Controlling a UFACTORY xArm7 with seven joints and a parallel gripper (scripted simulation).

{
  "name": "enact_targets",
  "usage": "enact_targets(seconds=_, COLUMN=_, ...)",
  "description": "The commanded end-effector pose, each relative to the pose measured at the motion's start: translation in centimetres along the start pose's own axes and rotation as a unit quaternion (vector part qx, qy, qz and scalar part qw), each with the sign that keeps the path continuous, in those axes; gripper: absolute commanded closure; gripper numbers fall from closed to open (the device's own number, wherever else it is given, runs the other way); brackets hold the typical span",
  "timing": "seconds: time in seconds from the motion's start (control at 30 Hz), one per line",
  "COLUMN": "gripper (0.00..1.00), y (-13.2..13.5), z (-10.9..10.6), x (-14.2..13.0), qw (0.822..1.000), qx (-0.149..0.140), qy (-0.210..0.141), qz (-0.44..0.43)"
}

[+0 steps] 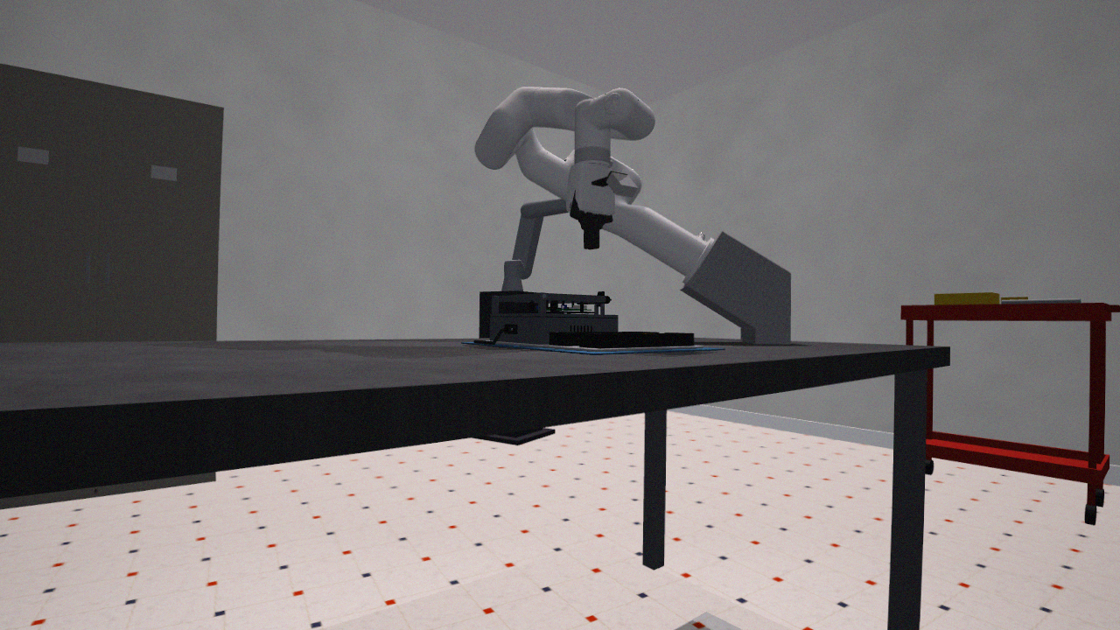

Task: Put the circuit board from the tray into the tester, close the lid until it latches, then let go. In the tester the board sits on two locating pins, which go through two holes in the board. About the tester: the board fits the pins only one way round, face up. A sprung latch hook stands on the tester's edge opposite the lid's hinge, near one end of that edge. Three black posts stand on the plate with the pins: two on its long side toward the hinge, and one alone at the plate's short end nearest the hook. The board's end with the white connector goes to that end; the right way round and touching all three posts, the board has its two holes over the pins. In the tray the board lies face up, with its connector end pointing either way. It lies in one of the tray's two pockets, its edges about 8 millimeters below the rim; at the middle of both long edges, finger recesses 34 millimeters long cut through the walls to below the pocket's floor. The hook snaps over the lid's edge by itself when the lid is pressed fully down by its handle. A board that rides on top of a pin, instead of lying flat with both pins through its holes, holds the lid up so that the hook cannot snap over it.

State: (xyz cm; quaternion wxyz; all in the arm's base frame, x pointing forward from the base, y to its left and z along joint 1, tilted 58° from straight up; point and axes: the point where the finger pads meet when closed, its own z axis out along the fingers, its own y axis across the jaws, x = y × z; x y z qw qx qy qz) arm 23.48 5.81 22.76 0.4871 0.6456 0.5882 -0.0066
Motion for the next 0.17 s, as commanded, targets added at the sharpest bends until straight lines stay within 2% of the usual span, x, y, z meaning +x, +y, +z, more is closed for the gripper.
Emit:
enact_targets(seconds=0.0, gripper=1.00, y=0.03, z=-0.14, x=0.06, qw=1.000, qx=-0.001, qy=0.001, qz=0.000)
enact_targets(seconds=0.03, gripper=1.00, y=0.03, z=-0.14, x=0.06, qw=1.000, qx=-0.001, qy=0.001, qz=0.000)
enact_targets(seconds=0.07, gripper=0.00, y=0.03, z=-0.14, x=0.06, qw=1.000, qx=-0.001, qy=0.001, qz=0.000)
enact_targets(seconds=0.13, gripper=0.00, y=0.03, z=-0.14, x=0.06, qw=1.000, qx=-0.001, qy=0.001, qz=0.000)
